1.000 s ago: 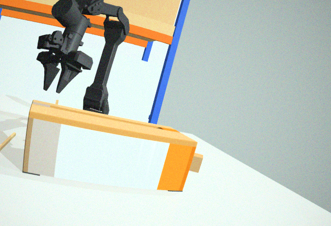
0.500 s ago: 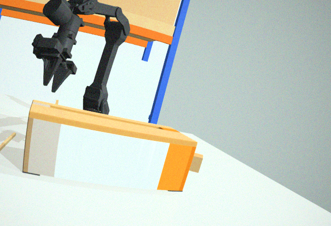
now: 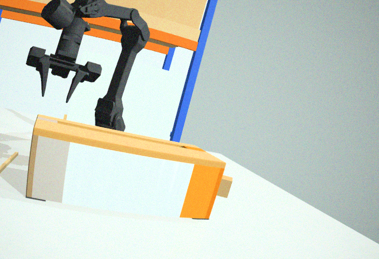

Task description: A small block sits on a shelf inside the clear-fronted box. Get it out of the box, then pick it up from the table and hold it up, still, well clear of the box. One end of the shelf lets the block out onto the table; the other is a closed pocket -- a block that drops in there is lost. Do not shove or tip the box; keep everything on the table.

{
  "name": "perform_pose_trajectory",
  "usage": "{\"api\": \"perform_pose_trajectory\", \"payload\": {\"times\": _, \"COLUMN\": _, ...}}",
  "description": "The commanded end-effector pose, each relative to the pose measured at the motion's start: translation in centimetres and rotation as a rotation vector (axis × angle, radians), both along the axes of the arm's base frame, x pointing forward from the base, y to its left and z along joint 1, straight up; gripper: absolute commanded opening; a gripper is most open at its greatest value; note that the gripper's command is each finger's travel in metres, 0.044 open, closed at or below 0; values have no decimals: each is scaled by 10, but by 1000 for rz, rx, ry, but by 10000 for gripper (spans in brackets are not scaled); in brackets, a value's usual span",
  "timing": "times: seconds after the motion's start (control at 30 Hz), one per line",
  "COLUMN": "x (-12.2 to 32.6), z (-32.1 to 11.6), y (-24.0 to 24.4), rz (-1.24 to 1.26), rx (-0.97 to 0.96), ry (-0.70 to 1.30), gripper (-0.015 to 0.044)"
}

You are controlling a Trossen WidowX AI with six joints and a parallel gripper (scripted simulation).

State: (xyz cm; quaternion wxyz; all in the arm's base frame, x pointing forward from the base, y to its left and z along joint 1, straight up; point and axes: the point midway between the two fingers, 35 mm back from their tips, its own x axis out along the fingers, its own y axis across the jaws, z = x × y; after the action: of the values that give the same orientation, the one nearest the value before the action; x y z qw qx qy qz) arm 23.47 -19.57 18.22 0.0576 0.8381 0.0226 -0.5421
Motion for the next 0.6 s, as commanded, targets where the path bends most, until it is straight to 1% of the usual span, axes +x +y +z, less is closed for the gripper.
{"api": "perform_pose_trajectory", "payload": {"times": 0.0, "x": -1, "z": -1, "y": 1, "rz": -79, "rx": 49, "ry": -13, "gripper": 285}}
{"api": "perform_pose_trajectory", "payload": {"times": 0.1, "x": -1, "z": -1, "y": 1, "rz": -79, "rx": 49, "ry": -13, "gripper": 285}}
{"api": "perform_pose_trajectory", "payload": {"times": 0.17, "x": 0, "z": -10, "y": -1, "rz": -79, "rx": 48, "ry": -14, "gripper": 285}}
{"api": "perform_pose_trajectory", "payload": {"times": 0.33, "x": 4, "z": -76, "y": -3, "rz": -79, "rx": 48, "ry": -14, "gripper": 285}}
{"api": "perform_pose_trajectory", "payload": {"times": 0.4, "x": 3, "z": -93, "y": -2, "rz": -79, "rx": 49, "ry": -14, "gripper": 285}}
{"api": "perform_pose_trajectory", "payload": {"times": 0.57, "x": 2, "z": -96, "y": -2, "rz": -79, "rx": 49, "ry": -13, "gripper": 285}}
